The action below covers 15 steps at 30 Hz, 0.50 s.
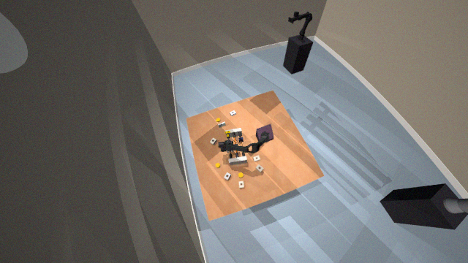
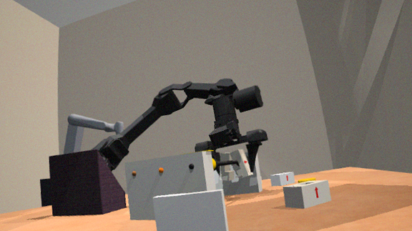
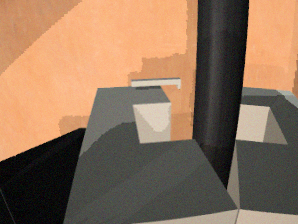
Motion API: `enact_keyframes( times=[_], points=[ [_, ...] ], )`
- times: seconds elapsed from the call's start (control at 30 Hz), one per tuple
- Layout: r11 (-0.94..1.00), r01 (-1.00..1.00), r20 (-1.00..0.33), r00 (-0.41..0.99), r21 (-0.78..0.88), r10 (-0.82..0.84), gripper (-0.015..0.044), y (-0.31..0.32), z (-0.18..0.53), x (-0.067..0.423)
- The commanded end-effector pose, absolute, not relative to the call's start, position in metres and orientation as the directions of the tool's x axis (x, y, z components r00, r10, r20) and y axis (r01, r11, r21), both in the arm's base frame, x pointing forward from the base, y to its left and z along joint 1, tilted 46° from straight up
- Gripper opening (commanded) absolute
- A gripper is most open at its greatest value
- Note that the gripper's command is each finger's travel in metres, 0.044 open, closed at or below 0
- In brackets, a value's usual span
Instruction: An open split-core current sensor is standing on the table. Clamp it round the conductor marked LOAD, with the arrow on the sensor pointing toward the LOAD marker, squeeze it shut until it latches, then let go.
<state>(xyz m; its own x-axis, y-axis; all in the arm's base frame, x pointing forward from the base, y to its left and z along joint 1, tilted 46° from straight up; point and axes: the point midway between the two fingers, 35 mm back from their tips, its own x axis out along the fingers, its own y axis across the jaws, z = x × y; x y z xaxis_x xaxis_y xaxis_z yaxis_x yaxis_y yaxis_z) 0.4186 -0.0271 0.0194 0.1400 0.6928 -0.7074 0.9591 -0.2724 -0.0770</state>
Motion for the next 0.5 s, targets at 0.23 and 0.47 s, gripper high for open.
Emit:
enact_keyframes(
  times=[0.23, 0.47],
  points=[
    [-0.271, 0.959, -0.708, 0.14, -0.076, 0.693, 0.0327, -0.0271, 0.0199, 0.4188],
    [-0.271, 0.959, -0.708, 0.14, -0.076, 0.693, 0.028, -0.0271, 0.0199, 0.4188]
  ],
)
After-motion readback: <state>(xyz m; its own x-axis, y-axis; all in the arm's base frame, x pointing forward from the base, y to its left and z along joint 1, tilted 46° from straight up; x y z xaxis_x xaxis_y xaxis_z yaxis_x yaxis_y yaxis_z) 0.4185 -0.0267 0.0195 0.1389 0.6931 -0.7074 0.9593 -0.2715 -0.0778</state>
